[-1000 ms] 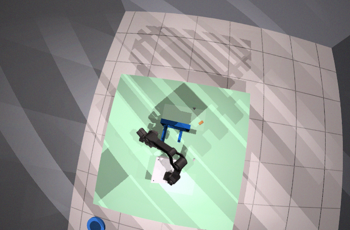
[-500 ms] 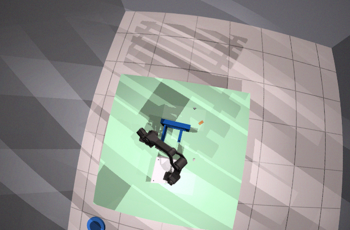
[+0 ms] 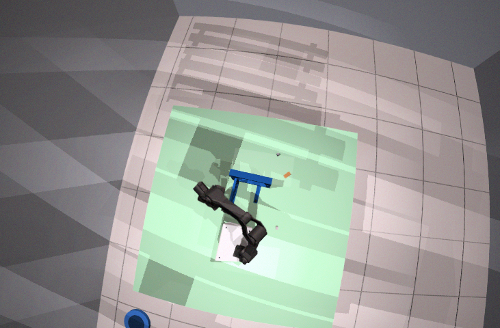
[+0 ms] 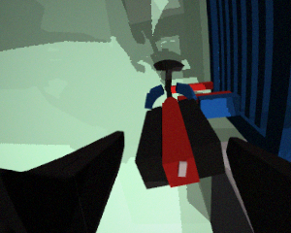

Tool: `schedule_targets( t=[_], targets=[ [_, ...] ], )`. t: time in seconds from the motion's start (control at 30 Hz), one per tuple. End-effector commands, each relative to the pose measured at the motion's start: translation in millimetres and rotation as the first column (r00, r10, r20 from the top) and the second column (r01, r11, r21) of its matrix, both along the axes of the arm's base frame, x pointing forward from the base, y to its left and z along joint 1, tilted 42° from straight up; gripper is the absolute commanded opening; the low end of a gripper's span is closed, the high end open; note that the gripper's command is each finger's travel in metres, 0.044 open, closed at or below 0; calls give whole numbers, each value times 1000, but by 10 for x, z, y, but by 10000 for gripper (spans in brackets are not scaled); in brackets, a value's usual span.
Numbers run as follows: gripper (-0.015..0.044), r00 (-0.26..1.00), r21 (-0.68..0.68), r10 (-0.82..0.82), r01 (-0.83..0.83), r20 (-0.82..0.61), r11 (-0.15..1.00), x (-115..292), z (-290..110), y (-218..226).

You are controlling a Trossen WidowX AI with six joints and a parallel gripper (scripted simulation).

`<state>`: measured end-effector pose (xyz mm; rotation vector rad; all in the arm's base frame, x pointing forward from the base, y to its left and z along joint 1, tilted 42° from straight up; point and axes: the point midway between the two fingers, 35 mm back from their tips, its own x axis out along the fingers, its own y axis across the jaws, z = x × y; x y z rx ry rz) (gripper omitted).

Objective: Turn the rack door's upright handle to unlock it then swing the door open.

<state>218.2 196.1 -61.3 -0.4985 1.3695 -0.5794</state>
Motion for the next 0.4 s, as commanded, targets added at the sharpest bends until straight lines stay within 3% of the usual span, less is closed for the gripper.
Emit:
schedule_targets(
  t=[0.0, 0.37],
  targets=[
    [295, 1000, 5, -5, 5, 2, 1000, -5, 51, 54],
    [295, 1000, 5, -5, 5, 1, 1000, -27, 183, 169]
  ],
)
